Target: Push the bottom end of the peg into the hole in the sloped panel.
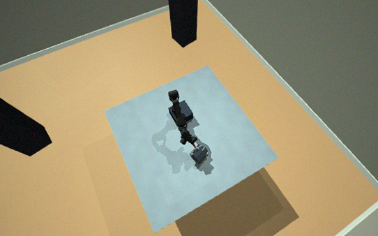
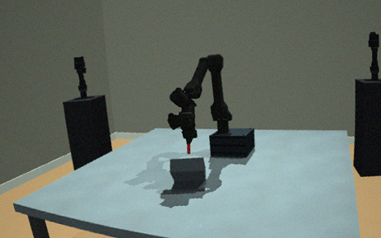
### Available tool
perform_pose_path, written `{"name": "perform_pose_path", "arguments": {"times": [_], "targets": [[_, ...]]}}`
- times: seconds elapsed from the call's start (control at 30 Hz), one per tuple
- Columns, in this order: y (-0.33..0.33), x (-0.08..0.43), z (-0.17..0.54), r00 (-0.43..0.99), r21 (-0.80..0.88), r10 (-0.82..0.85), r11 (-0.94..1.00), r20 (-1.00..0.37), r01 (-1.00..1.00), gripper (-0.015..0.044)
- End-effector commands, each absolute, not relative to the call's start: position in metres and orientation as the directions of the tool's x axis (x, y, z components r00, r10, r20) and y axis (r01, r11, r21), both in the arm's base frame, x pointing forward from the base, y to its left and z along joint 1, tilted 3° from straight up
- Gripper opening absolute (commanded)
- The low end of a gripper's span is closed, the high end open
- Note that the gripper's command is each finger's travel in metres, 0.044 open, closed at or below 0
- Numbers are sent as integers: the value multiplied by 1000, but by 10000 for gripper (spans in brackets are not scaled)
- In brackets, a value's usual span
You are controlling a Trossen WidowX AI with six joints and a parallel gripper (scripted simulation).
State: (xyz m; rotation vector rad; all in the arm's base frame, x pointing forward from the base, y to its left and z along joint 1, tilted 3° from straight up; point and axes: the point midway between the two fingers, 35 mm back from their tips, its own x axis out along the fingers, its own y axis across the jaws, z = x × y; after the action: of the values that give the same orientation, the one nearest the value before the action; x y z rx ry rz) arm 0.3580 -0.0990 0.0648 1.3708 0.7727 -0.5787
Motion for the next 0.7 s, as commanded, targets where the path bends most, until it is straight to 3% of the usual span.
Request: {"name": "perform_pose_path", "arguments": {"times": [0.0,0.67], "targets": [[-100,360,57,630,633,69,118,-774,765,0],[-100,368,48,634,637,66,114,-771,763,0]]}}
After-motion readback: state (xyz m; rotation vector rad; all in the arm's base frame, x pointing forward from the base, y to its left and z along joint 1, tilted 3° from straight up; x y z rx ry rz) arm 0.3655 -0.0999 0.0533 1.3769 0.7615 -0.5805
